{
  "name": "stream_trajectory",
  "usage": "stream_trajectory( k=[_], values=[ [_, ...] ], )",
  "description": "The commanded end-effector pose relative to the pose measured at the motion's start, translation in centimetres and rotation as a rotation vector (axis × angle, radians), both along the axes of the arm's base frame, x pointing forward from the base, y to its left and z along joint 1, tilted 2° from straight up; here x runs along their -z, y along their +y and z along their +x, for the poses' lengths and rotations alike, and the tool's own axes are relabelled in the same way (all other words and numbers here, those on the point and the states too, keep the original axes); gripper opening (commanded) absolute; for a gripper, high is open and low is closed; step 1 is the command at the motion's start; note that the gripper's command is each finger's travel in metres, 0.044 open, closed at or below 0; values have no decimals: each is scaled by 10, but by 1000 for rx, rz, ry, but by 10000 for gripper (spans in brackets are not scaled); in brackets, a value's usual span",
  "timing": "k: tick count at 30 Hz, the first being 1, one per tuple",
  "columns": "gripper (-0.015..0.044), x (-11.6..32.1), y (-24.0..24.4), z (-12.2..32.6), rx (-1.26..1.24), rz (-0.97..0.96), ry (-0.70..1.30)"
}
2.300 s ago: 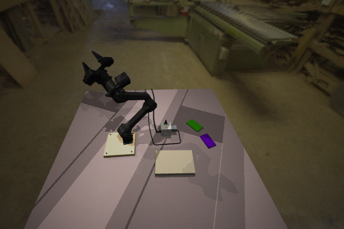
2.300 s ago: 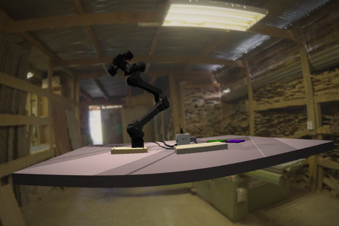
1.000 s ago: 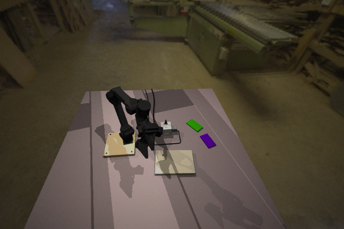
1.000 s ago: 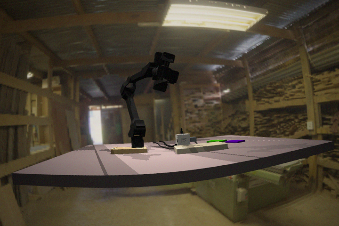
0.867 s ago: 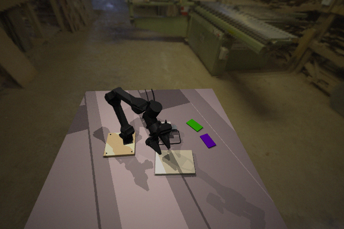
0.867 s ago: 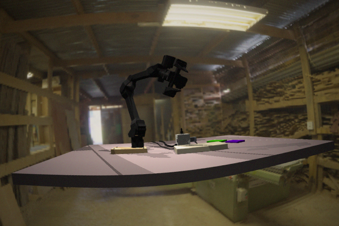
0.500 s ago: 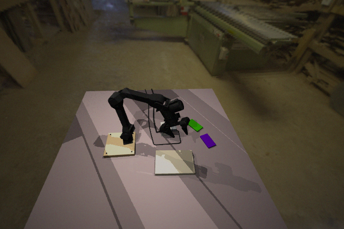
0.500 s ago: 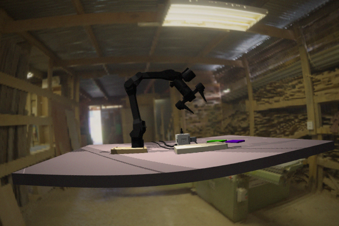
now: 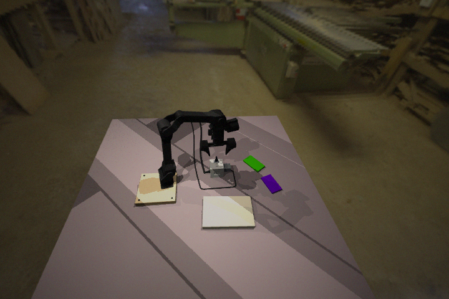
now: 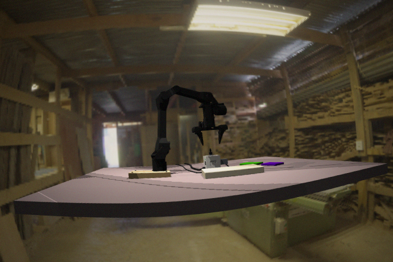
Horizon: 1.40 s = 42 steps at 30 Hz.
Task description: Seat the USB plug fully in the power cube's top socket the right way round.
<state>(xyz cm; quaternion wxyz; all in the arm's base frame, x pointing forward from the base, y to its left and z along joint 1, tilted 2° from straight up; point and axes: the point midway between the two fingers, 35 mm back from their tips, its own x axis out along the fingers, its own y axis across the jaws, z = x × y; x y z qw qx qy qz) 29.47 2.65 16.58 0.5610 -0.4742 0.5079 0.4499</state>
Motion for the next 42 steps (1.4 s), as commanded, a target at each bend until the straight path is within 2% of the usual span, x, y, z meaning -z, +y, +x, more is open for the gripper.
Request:
stream_trajectory(
  k=[1,38,42],
  values=[
    [440,-2,8,-3,-8,9,21],
    [440,28,10,-1,-8,10,21],
    [335,26,10,-2,-10,6,21]
  ],
)
